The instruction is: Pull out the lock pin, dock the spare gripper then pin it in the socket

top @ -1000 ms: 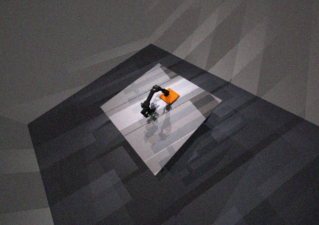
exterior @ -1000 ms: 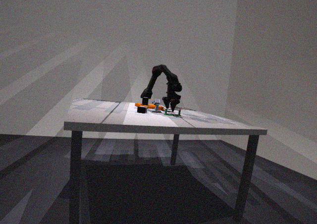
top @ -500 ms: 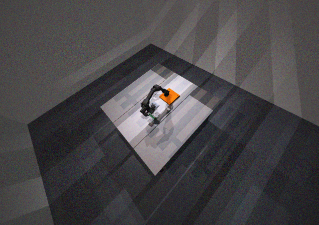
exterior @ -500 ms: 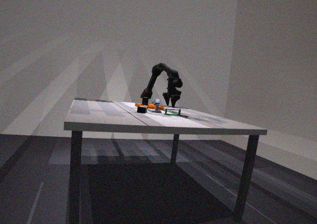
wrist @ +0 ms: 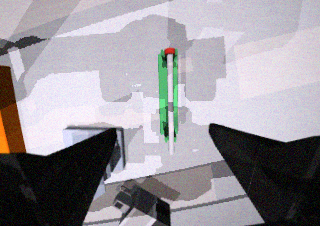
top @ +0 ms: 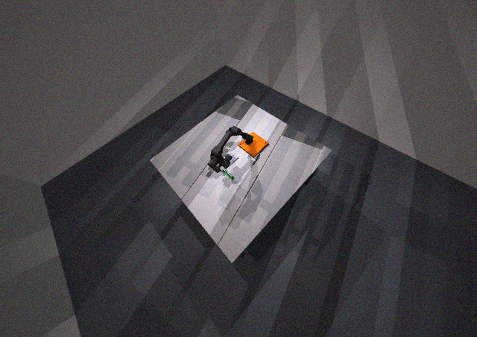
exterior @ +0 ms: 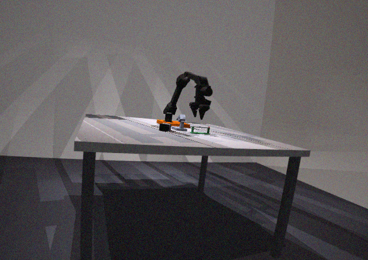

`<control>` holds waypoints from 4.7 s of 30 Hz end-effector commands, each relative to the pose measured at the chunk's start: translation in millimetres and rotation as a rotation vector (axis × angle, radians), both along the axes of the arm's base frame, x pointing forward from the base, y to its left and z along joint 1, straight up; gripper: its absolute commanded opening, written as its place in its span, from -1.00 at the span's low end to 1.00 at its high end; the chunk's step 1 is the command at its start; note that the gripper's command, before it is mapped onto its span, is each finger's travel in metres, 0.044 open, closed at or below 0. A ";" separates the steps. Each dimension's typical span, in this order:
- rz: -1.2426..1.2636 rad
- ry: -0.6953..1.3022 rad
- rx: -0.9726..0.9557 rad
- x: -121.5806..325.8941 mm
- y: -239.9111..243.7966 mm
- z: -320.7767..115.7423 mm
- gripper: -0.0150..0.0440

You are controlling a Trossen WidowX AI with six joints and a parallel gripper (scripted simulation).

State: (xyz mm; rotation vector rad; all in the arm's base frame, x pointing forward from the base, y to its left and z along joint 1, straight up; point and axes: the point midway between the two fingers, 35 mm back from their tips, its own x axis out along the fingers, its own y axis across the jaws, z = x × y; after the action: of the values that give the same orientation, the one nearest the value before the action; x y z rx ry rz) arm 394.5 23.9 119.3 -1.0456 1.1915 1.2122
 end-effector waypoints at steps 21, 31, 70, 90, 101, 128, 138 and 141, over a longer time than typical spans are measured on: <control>-0.209 -0.025 -0.010 -2.5 -19.7 55.3 1.00; -1.472 0.053 -0.057 -30.1 -139.6 37.2 1.00; -2.202 0.081 -0.065 -60.9 -206.7 -42.9 1.00; -2.202 0.081 -0.065 -58.6 -207.2 -72.6 1.00; -2.202 0.081 -0.065 -58.4 -206.8 -90.4 1.00; -2.202 0.081 -0.065 -58.3 -206.6 -92.7 -0.14; -2.202 0.081 -0.065 -59.7 -206.0 -48.3 -0.49; -2.202 0.081 -0.065 -59.8 -205.9 -47.5 -0.49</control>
State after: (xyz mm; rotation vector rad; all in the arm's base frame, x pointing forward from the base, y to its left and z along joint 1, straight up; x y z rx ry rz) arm 334.6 -181.6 63.3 0.5645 1.4710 -0.5619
